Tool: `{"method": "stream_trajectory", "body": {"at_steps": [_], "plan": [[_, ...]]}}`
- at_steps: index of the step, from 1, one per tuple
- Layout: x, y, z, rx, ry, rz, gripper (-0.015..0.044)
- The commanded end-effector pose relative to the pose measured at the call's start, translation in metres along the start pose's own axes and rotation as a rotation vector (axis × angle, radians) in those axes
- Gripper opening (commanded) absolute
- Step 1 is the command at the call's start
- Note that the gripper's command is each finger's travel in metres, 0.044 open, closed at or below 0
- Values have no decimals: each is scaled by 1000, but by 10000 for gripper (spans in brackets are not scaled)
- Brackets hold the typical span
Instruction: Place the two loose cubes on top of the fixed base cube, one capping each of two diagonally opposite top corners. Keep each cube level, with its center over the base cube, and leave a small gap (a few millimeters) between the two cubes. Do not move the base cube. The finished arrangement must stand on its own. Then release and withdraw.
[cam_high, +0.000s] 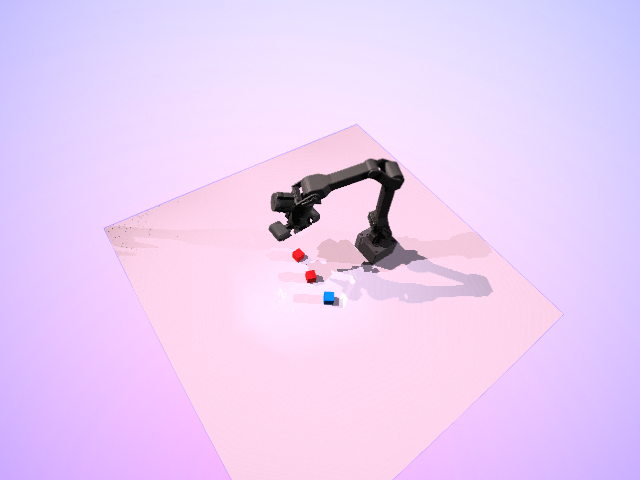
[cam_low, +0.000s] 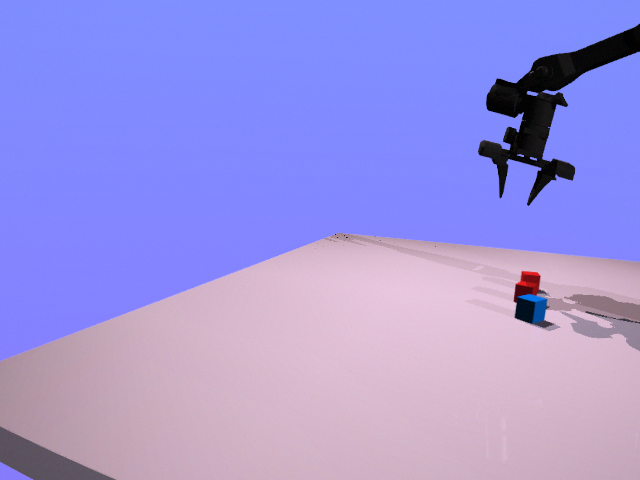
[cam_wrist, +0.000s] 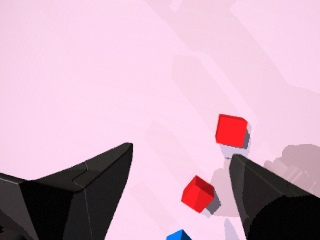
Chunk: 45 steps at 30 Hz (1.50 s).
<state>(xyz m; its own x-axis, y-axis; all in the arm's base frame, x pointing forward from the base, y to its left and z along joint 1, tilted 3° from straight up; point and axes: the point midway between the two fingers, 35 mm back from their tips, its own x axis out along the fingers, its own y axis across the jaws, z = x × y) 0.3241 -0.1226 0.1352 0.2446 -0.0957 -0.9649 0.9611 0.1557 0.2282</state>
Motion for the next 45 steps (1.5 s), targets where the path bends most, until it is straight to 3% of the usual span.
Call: {"method": "stream_trajectory", "body": {"at_steps": [1, 8, 15, 45], "plan": [[24, -30, -6, 4, 94, -119, 265], [37, -48, -11, 12, 155, -188, 265], [94, -59, -21, 12, 156, -188, 265], [136, -68, -28, 12, 156, -188, 265]]}}
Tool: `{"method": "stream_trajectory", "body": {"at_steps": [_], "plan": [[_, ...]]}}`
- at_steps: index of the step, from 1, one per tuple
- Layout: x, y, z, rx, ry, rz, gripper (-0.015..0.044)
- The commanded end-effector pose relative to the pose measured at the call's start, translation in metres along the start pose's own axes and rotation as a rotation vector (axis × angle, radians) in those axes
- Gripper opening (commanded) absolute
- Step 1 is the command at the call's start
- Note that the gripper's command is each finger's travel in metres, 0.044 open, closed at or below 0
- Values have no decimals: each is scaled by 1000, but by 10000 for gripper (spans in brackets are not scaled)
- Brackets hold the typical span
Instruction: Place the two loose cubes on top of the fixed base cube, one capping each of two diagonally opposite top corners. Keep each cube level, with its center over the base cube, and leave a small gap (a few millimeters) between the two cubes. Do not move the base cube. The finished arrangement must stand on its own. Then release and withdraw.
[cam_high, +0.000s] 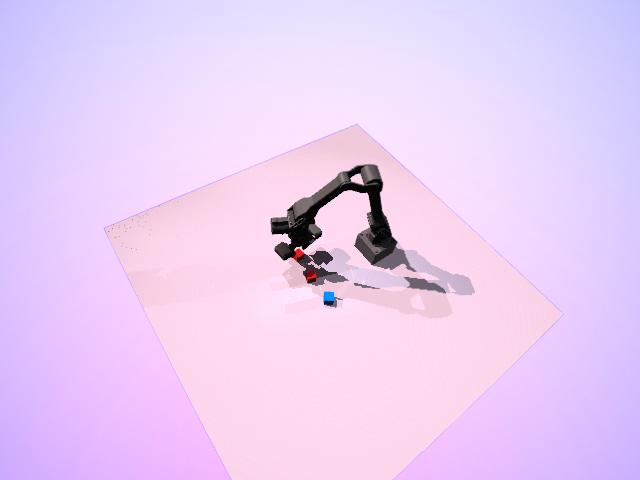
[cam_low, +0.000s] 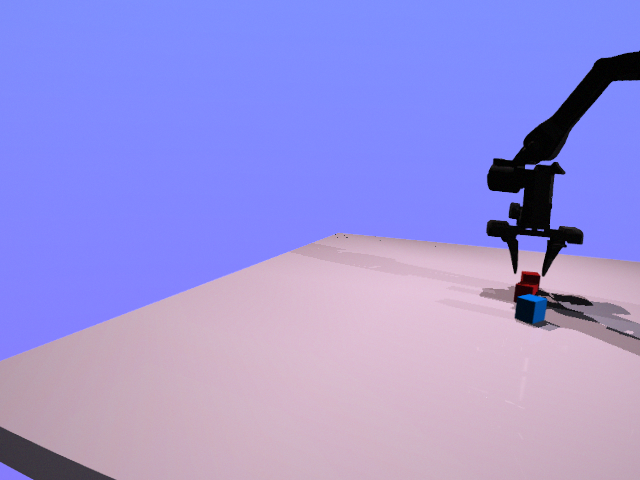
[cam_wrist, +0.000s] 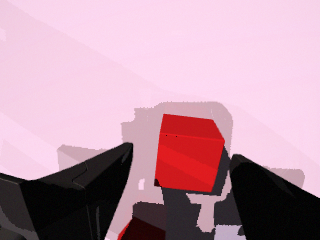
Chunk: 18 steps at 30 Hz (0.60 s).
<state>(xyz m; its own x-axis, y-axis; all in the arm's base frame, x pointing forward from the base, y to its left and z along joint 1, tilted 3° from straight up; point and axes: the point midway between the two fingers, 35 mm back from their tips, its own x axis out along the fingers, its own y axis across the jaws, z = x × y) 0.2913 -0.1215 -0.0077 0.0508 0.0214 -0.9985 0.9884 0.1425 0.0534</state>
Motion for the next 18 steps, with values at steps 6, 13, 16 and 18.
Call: {"method": "stream_trajectory", "body": {"at_steps": [6, 13, 16, 18], "plan": [[13, -3, -3, 5, 11, -10, 239], [13, -3, -3, 5, 11, -10, 105], [12, -2, -2, 11, 9, -4, 105], [9, 0, 0, 27, 4, 14, 105]]}}
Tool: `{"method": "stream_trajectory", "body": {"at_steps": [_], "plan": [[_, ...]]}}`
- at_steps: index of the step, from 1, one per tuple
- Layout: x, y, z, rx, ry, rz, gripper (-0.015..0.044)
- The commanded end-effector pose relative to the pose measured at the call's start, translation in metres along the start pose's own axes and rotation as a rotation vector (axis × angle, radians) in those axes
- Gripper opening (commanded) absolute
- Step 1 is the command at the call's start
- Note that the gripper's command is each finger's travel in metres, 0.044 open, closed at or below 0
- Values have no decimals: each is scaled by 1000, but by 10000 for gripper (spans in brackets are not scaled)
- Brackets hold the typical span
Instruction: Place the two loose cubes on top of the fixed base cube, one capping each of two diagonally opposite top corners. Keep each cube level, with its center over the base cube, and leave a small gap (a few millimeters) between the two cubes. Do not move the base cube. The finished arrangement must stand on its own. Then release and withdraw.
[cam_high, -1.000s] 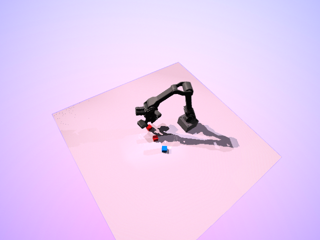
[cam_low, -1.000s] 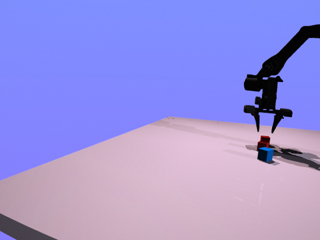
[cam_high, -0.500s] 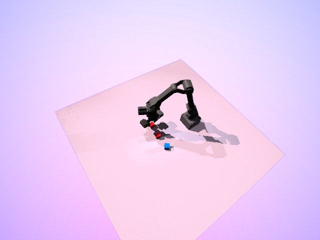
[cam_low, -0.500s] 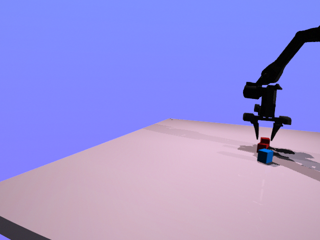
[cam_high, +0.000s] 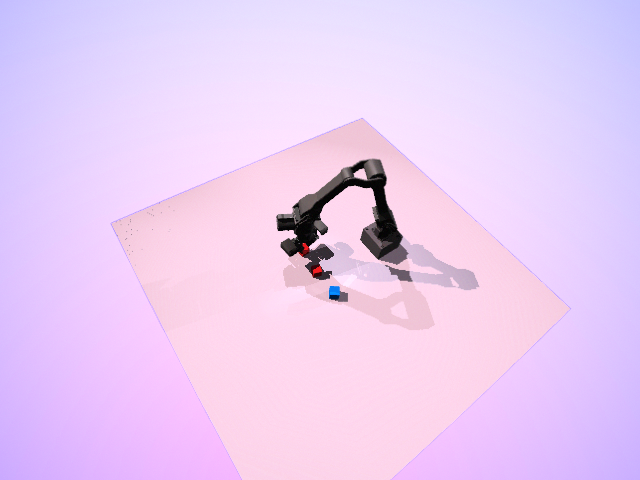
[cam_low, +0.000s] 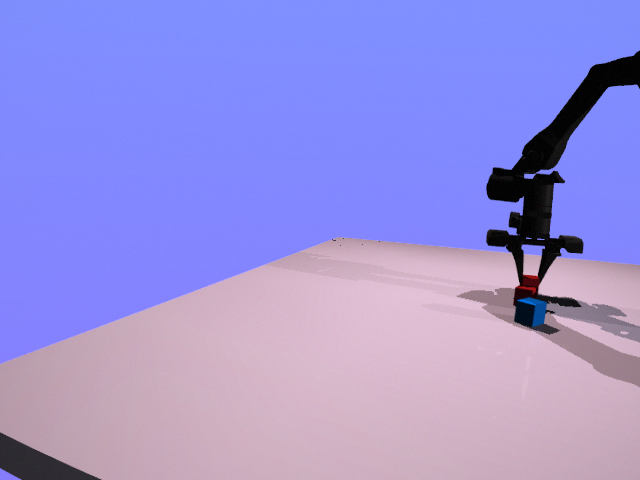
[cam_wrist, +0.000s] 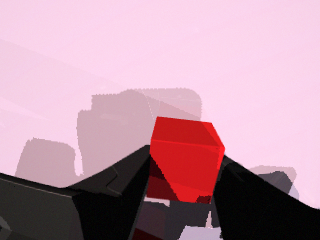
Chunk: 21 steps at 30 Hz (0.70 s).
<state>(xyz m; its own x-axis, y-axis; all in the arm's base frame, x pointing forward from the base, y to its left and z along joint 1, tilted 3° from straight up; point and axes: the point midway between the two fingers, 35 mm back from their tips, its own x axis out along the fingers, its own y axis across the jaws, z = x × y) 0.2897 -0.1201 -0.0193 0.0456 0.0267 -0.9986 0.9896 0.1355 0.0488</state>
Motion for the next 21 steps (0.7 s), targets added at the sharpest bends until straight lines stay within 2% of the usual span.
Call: {"method": "stream_trajectory", "body": {"at_steps": [1, 21], "plan": [[-5, 3, 3, 29, -5, 28, 105], [-44, 7, 5, 22, -3, 21, 105]]}}
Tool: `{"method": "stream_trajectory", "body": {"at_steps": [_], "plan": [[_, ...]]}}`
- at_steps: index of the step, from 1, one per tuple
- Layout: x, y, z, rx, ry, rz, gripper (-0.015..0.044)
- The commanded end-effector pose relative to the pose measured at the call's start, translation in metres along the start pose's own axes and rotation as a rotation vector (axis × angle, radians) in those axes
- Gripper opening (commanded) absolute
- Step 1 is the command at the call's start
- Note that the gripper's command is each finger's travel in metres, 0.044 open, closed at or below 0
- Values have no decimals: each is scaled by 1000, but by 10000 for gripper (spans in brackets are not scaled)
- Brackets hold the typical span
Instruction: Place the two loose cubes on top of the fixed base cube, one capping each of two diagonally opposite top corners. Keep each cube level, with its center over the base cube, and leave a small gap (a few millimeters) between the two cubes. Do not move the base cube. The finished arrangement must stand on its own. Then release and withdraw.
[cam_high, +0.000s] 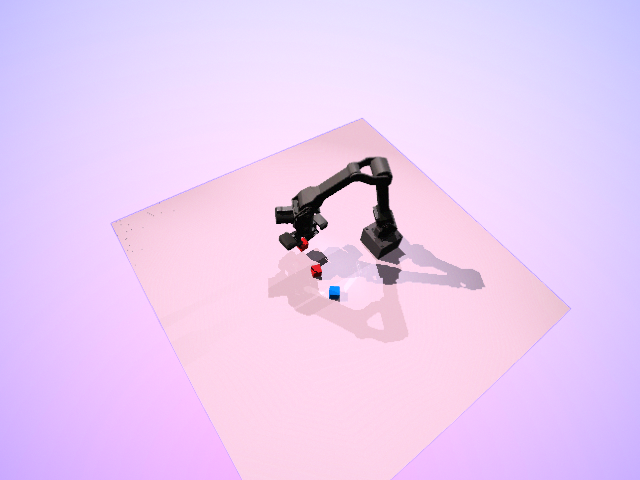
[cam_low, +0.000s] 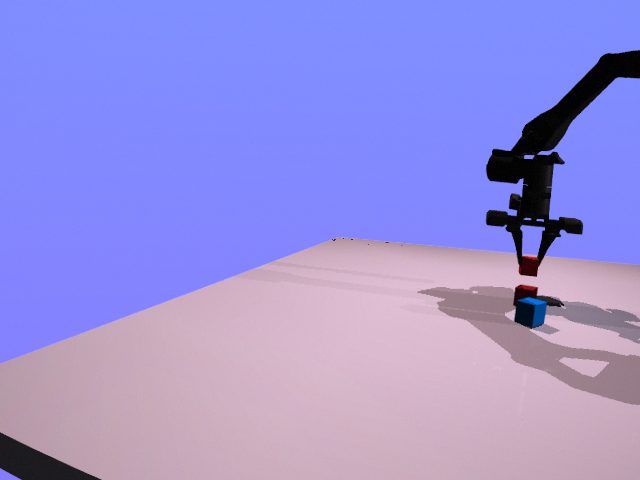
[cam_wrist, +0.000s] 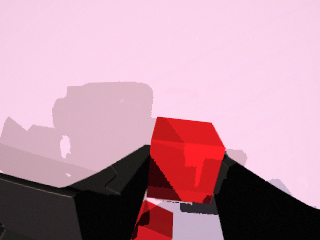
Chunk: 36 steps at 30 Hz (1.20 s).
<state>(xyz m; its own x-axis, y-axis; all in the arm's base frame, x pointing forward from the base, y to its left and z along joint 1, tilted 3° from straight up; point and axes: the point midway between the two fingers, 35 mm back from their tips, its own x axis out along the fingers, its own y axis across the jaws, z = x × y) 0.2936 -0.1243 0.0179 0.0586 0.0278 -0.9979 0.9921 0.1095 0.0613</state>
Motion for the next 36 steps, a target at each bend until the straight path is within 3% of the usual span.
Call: {"method": "stream_trajectory", "body": {"at_steps": [1, 36], "plan": [[-9, 2, 1, -5, -2, 7, 105], [-71, -2, -7, -30, 6, -19, 105]]}}
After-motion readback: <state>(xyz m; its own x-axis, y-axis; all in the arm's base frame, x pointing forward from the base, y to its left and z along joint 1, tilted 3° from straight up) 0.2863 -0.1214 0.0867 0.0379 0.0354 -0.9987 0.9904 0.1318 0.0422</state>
